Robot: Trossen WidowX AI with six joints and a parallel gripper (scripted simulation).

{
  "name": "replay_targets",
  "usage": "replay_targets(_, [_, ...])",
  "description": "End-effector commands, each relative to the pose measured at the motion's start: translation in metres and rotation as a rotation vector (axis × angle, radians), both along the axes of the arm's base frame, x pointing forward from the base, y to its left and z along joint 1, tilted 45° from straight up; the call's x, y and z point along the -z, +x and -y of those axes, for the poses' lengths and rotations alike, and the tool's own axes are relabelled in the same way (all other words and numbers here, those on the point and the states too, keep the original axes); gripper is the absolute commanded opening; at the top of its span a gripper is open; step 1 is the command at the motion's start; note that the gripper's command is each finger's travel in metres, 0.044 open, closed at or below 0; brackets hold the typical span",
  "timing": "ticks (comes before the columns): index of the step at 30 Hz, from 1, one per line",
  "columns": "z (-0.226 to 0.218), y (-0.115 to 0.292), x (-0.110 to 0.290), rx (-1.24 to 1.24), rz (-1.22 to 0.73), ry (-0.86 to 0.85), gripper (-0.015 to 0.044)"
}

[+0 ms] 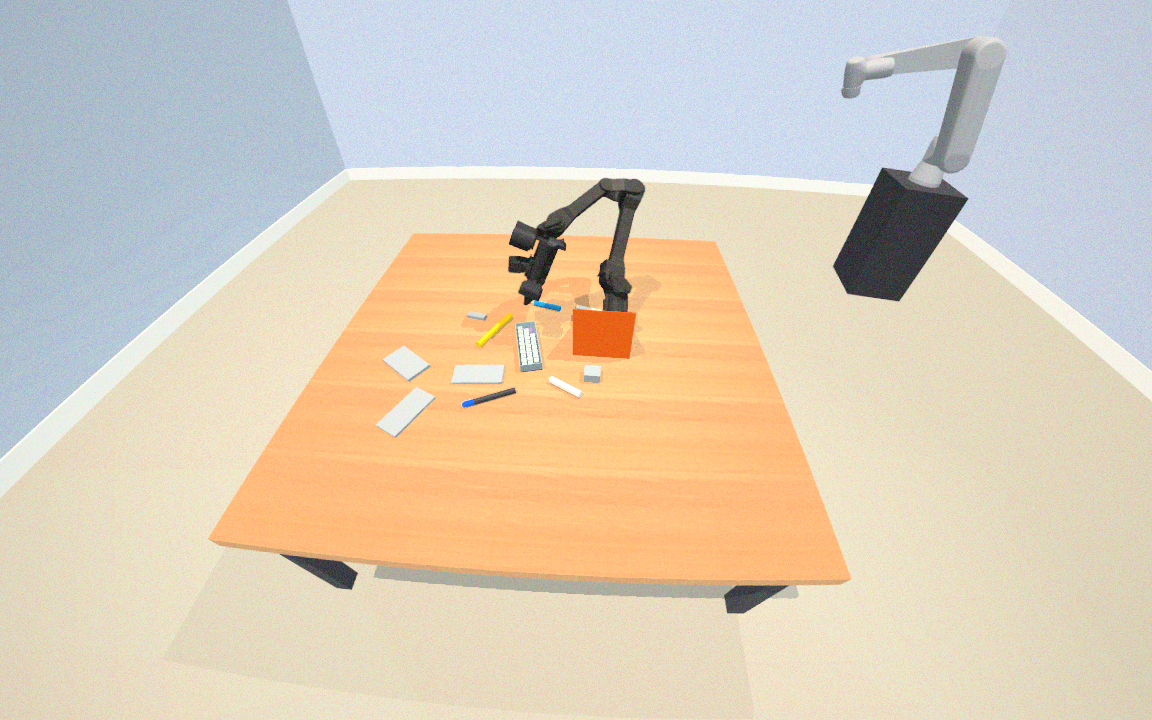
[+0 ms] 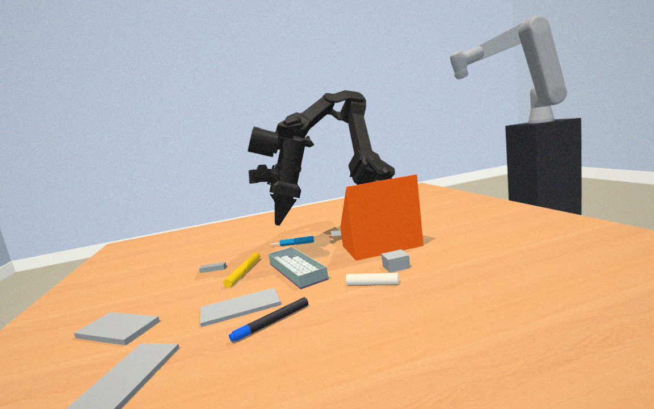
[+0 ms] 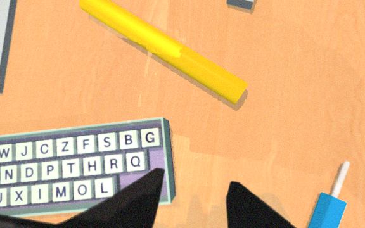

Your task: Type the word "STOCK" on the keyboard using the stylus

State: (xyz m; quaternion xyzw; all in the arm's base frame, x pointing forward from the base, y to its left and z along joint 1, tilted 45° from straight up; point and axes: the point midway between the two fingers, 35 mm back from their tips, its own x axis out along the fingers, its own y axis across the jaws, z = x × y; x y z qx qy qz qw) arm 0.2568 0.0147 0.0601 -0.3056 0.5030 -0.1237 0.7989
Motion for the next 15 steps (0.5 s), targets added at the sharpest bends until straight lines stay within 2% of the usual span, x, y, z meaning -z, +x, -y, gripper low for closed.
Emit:
replay_targets(1, [0.038, -0.004, -0.022, 0.030, 0.137, -0.034, 0.0150])
replay_targets(6, [0.075, -0.018, -0.045, 0.082, 0.275, -0.098, 0.0150])
replay_targets(15, [0.079, -0.021, -0.046, 0.088, 0.288, -0.105, 0.0150])
